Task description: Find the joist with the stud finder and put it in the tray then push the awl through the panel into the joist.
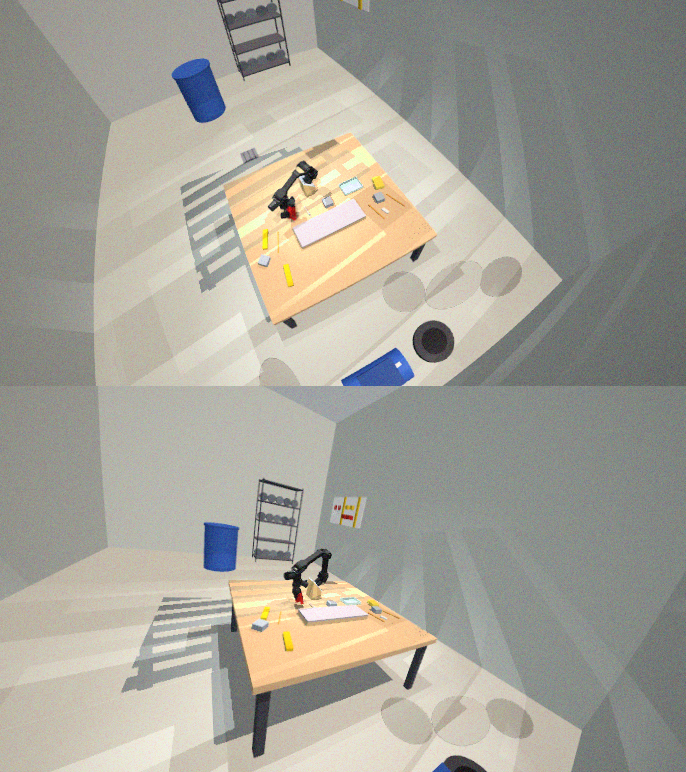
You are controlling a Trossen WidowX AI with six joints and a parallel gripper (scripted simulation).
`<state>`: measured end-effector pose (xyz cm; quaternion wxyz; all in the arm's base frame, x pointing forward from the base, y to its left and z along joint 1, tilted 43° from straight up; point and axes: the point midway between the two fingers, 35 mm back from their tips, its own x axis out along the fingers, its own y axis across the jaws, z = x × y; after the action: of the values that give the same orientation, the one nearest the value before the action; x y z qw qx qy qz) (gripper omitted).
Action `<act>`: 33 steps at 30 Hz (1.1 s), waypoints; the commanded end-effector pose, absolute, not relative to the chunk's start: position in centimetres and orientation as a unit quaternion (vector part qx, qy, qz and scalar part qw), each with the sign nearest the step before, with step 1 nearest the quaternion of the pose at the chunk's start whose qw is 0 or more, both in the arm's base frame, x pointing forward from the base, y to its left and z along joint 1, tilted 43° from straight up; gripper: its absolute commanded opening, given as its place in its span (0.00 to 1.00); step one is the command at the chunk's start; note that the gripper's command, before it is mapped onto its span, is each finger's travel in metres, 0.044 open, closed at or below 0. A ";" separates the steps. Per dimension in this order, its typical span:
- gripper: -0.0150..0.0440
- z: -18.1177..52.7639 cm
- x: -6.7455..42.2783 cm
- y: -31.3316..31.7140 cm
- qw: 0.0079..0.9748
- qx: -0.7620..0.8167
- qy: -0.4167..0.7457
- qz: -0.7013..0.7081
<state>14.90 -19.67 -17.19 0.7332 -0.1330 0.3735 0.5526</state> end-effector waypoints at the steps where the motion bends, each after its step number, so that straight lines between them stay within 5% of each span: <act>1: 0.25 -17.0 14.8 -19.6 0.729 -0.137 0.383 0.551; 33: 0.25 -16.9 15.0 -18.9 0.693 -0.177 0.442 0.540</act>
<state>15.05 -18.85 -17.11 0.6975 -0.1724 0.4336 0.5439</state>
